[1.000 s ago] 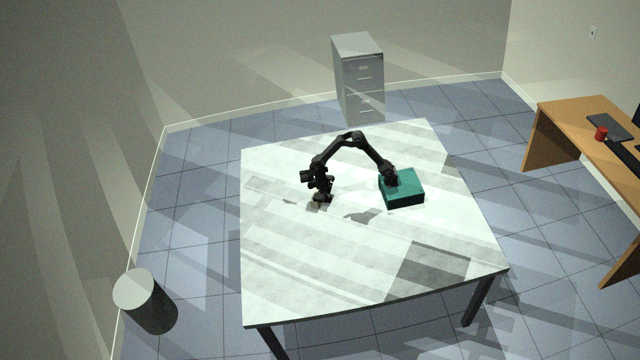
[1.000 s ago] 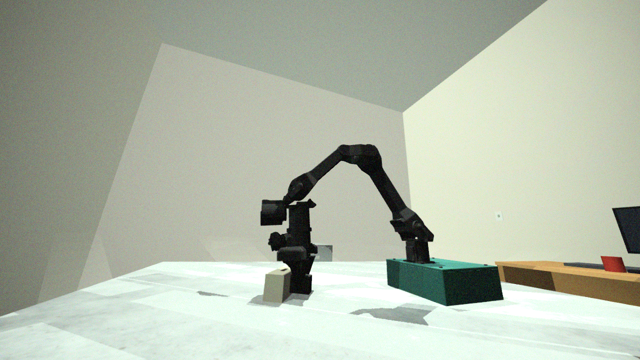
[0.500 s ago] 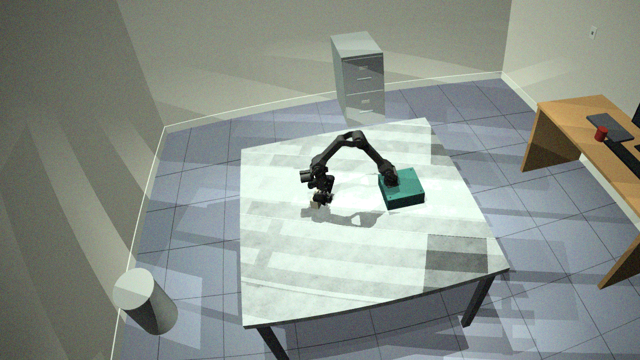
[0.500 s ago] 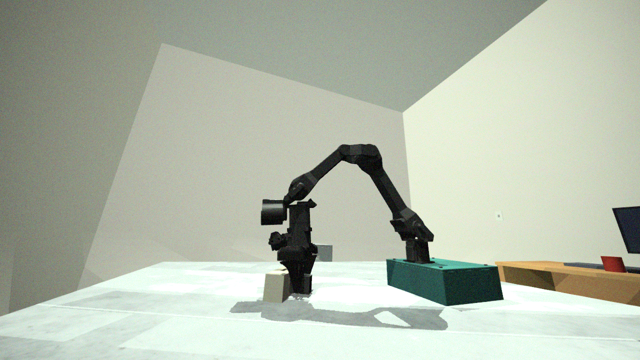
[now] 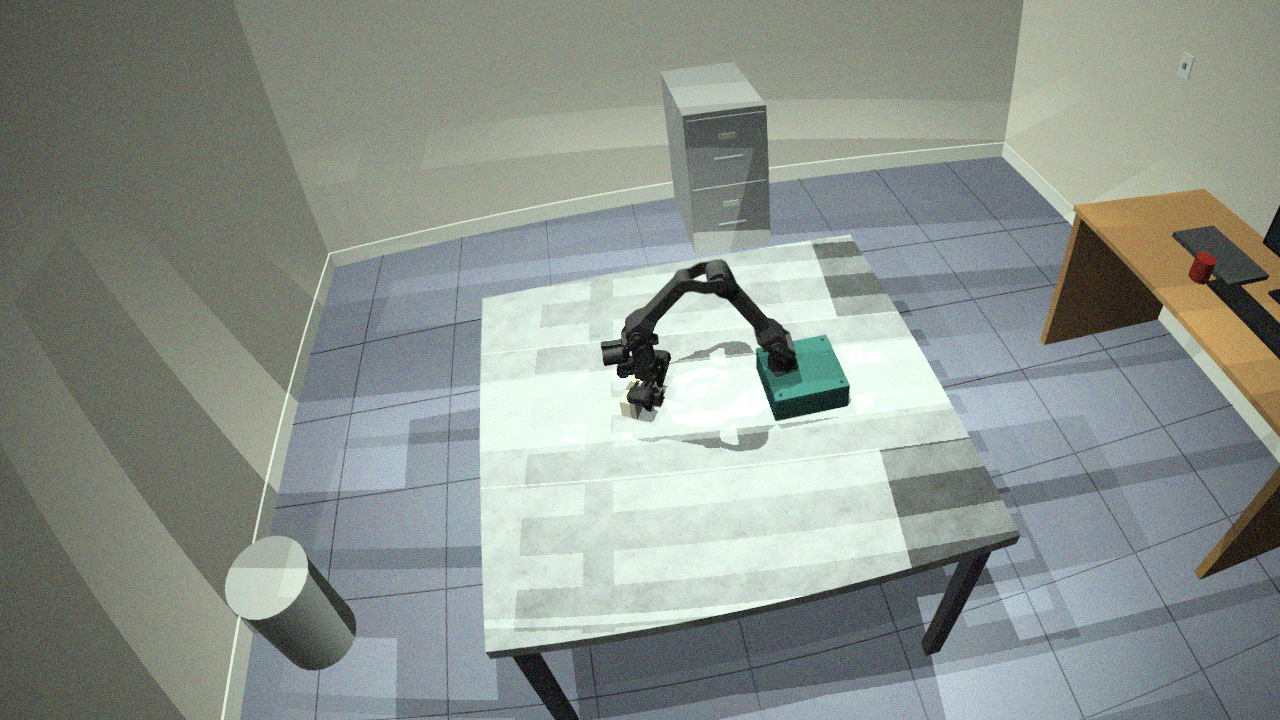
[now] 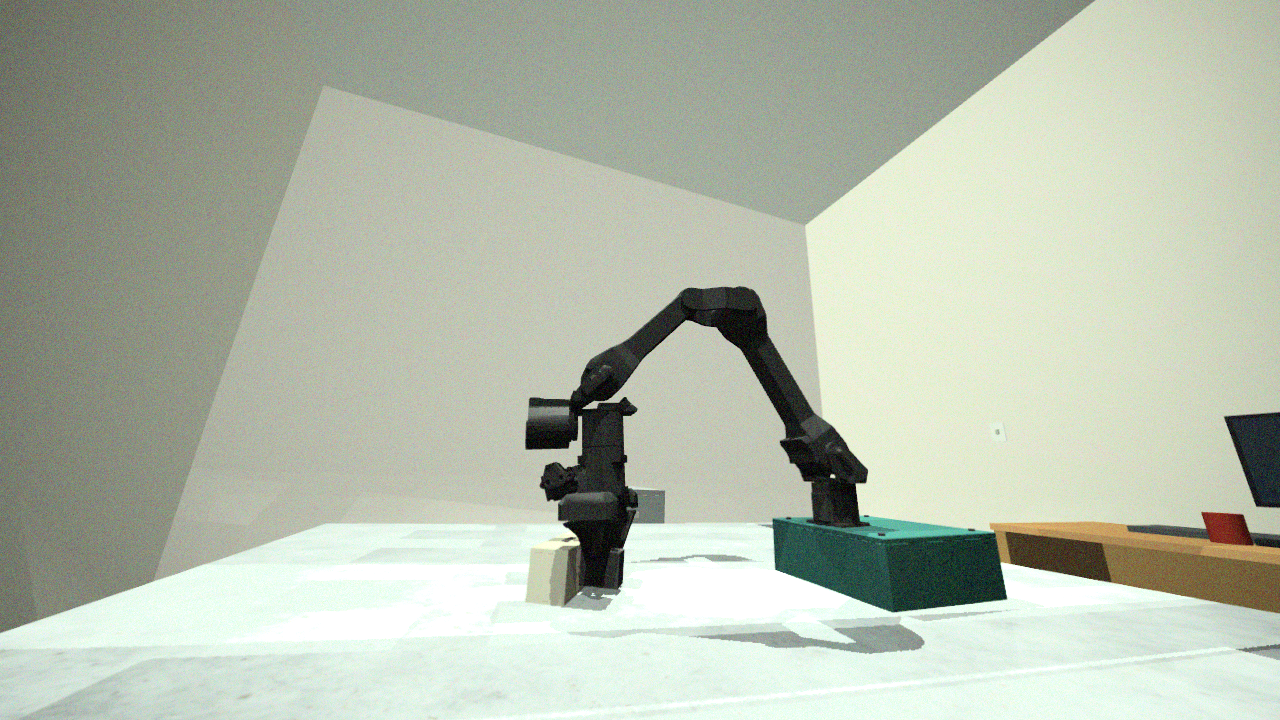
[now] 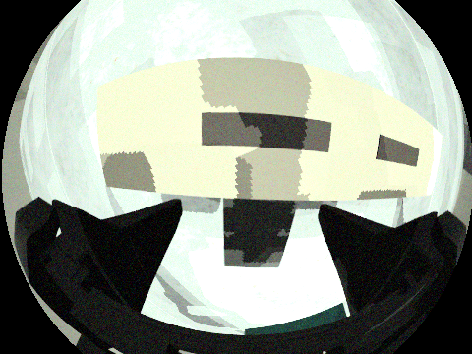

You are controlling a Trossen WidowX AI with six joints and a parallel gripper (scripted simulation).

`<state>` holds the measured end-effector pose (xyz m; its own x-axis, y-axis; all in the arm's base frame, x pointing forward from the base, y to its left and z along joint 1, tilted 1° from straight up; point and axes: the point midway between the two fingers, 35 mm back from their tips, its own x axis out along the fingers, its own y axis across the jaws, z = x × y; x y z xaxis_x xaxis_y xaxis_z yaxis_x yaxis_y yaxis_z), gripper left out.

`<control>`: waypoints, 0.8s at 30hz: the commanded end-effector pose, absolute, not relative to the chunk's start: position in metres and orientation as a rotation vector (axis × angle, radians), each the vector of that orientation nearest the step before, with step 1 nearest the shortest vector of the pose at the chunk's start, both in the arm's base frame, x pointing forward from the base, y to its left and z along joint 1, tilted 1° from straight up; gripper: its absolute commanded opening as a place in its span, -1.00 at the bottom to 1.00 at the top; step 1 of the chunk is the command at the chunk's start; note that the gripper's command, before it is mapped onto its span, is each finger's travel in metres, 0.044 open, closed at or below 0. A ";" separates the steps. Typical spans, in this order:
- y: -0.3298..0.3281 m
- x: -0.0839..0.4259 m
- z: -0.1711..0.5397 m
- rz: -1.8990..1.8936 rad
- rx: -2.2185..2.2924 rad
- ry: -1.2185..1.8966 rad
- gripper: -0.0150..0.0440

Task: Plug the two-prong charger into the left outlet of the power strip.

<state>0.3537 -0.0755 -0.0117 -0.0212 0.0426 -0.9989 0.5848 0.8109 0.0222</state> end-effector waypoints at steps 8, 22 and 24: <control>-0.074 0.350 -0.013 -0.472 0.520 1.543 1.00; -0.072 0.347 -0.013 -0.472 0.519 1.534 1.00; -0.071 0.347 -0.013 -0.472 0.519 1.534 1.00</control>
